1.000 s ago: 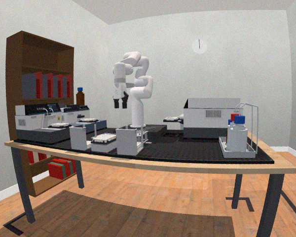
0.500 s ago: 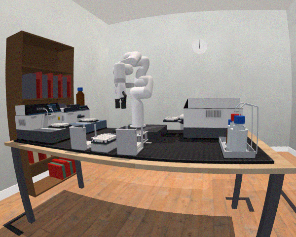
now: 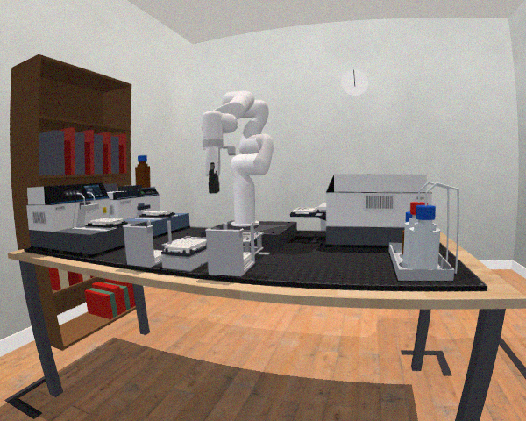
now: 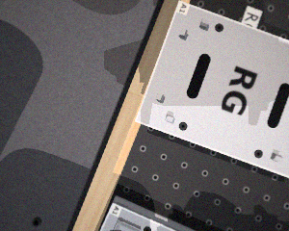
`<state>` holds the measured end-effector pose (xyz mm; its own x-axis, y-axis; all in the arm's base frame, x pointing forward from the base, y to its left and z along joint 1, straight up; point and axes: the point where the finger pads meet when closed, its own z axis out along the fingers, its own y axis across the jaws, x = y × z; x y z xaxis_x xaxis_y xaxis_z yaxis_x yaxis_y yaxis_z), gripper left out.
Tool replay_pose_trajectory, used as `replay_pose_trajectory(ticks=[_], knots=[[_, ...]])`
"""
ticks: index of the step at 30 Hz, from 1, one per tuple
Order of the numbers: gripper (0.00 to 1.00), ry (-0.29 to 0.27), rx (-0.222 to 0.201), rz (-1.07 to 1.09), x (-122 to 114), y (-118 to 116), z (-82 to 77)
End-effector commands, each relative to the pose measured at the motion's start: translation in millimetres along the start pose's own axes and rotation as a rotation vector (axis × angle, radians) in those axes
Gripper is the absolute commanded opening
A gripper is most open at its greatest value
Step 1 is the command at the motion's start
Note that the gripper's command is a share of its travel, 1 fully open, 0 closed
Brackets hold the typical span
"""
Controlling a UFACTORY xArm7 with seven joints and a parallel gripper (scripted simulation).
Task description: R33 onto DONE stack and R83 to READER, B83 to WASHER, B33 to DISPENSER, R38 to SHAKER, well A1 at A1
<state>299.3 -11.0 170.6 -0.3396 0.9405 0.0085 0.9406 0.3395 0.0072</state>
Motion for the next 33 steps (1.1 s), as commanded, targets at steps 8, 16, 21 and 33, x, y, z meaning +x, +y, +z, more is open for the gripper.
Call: replay_pose_trajectory(ticks=[8, 16, 21, 33], knots=[[1.0, -0.01, 0.0, 0.332, -0.3, 1.0, -1.3], [1.0, -0.01, -0.002, 0.649, -0.3, 1.0, -1.3], [1.0, -0.01, -0.002, 0.807, -0.3, 1.0, -1.3], [1.0, -0.009, -0.004, 1.204, -0.3, 1.0, -1.2]])
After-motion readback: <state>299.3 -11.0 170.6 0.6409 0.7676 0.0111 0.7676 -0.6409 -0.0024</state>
